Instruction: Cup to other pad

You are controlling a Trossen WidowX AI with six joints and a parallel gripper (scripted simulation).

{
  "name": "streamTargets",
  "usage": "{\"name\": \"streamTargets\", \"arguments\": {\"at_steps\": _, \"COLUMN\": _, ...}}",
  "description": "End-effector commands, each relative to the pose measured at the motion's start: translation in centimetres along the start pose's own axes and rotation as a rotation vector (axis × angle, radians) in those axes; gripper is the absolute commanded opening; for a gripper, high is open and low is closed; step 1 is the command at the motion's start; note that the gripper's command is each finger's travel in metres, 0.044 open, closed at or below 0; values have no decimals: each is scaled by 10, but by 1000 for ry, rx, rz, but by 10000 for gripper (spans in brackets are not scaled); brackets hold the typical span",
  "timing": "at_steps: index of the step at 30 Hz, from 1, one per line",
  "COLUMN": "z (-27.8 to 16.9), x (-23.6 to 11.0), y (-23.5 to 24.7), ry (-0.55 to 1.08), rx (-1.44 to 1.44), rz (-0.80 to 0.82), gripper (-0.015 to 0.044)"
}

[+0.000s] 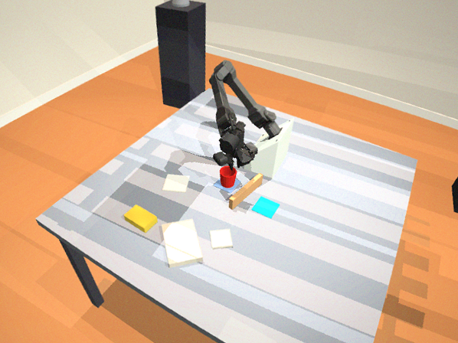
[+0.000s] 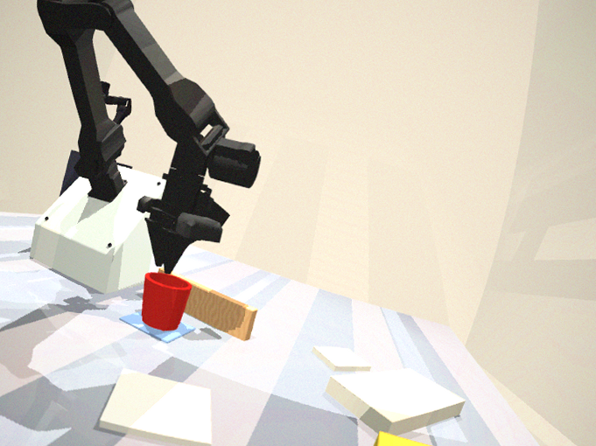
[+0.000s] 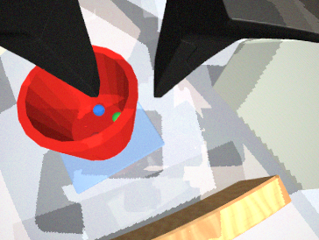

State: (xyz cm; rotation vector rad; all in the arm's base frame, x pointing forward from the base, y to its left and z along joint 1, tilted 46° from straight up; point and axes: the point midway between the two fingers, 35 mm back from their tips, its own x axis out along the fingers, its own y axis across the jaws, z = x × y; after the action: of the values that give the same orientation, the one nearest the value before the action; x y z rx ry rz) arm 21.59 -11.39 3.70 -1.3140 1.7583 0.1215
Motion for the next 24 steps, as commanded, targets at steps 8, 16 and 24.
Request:
{"name": "streamTargets", "arguments": {"at_steps": 8, "z": -1, "x": 19, "y": 0, "ry": 5, "rx": -3, "rz": 0, "gripper": 148}}
{"name": "streamTargets", "arguments": {"at_steps": 16, "z": -2, "x": 32, "y": 1, "ry": 7, "rx": -3, "rz": -1, "gripper": 148}}
{"name": "streamTargets", "arguments": {"at_steps": 24, "z": -4, "x": 45, "y": 2, "ry": 10, "rx": -3, "rz": -3, "gripper": 148}}
